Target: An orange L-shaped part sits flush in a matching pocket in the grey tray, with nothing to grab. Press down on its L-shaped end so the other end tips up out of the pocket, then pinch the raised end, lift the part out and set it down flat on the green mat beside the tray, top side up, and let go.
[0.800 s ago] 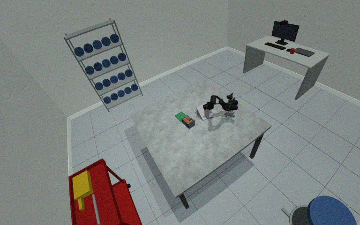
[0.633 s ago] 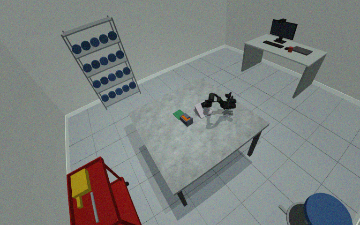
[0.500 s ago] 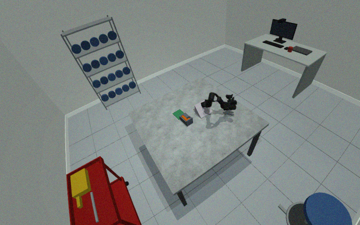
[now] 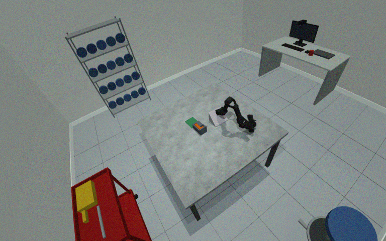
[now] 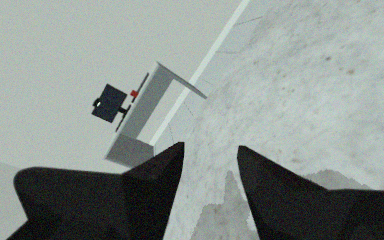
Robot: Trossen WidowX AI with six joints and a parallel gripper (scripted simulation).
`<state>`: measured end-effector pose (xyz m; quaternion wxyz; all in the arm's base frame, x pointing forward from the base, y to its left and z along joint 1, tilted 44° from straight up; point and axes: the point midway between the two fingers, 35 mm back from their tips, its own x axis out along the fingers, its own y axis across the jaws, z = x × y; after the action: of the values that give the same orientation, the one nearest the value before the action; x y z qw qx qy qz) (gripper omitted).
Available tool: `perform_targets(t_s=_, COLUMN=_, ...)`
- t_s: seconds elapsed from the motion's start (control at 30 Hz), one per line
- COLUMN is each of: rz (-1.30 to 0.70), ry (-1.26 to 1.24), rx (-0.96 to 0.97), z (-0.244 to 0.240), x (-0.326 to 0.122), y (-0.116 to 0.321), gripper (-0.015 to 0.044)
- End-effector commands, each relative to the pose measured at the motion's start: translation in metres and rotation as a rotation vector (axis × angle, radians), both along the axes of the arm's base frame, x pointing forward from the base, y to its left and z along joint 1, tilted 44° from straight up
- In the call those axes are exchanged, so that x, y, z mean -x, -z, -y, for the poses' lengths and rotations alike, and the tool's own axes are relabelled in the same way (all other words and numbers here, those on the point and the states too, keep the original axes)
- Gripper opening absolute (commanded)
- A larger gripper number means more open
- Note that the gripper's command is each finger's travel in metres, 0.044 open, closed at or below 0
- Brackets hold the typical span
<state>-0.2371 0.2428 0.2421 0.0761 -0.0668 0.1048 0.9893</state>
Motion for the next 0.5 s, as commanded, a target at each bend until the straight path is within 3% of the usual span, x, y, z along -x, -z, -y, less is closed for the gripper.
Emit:
perform_targets(t_s=0.0, rz=0.002, ry=0.068, rx=-0.01, z=-0.016, x=-0.014, y=-0.008, gripper=0.018)
perform_targets(t_s=0.47, rz=0.03, ry=0.45, rx=-0.024, z=-0.083, x=-0.112, y=-0.026, gripper=0.018)
